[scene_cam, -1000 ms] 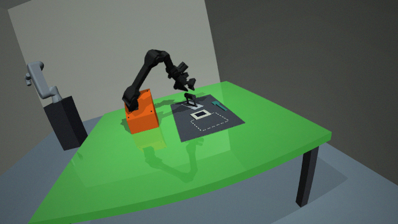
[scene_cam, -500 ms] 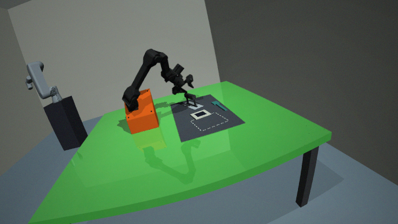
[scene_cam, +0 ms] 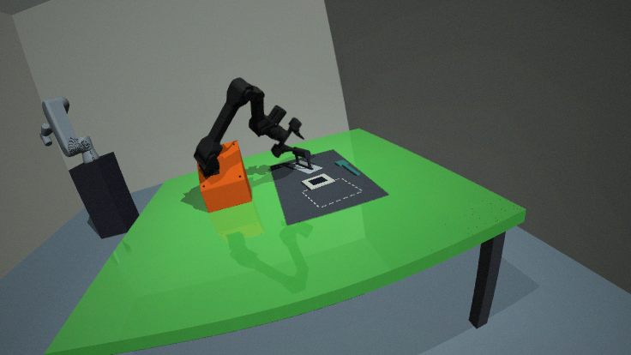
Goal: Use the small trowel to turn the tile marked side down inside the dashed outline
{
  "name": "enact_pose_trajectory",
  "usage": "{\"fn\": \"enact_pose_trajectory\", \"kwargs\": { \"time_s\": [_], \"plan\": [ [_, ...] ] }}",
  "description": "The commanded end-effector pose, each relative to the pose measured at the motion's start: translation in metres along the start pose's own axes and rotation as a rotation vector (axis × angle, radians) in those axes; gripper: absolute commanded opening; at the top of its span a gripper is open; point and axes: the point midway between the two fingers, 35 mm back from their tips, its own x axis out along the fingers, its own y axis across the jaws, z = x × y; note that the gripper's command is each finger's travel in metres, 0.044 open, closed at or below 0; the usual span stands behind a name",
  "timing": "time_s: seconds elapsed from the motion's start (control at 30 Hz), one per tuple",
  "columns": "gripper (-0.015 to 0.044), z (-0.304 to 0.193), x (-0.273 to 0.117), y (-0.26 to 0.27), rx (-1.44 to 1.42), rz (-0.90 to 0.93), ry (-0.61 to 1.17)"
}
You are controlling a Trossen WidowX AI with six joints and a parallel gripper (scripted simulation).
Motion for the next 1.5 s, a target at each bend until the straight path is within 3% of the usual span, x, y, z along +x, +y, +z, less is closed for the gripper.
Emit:
{"fn": "enact_pose_trajectory", "kwargs": {
  "time_s": [0.0, 0.3, 1.47],
  "plan": [
    [0.0300, -0.010, -0.002, 0.008, -0.110, -0.009, 0.020],
    [0.0300, -0.032, -0.010, 0.023, -0.368, -0.027, 0.065],
    [0.0300, -0.035, 0.036, 0.020, -0.374, -0.023, 0.069]
  ]
}}
